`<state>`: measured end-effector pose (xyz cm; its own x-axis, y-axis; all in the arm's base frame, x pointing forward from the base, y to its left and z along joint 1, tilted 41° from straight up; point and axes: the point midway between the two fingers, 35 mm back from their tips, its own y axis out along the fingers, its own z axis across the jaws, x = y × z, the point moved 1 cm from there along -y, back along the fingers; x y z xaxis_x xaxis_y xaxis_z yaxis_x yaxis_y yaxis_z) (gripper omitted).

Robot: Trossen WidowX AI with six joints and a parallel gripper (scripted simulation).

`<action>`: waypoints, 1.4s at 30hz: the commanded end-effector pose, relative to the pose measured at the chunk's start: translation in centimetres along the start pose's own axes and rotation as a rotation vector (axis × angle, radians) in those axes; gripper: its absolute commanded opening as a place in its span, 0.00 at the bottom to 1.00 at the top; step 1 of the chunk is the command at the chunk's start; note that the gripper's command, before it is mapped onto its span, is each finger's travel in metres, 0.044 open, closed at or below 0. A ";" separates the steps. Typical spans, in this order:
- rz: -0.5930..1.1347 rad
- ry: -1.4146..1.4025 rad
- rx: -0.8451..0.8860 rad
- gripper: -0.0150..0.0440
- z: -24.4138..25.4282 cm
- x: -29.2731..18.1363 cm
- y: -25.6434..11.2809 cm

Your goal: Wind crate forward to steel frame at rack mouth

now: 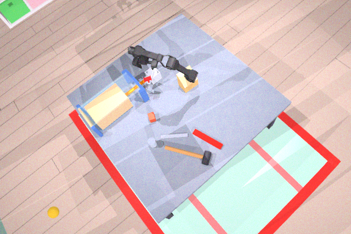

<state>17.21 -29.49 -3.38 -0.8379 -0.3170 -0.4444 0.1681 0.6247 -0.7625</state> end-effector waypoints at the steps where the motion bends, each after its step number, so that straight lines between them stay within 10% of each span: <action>1: -0.015 -0.005 -0.004 1.00 -0.5 -0.1 -1.7; 5: -0.007 -0.001 0.004 1.00 -0.3 -0.1 -1.4; 22: -0.007 -0.001 0.004 0.25 -0.3 -0.1 -1.4; 42: -0.007 -0.001 0.004 0.25 -0.3 -0.1 -1.4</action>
<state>16.90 -30.09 -2.09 -0.8383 -0.3229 -0.4393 0.1625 0.6211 -0.7667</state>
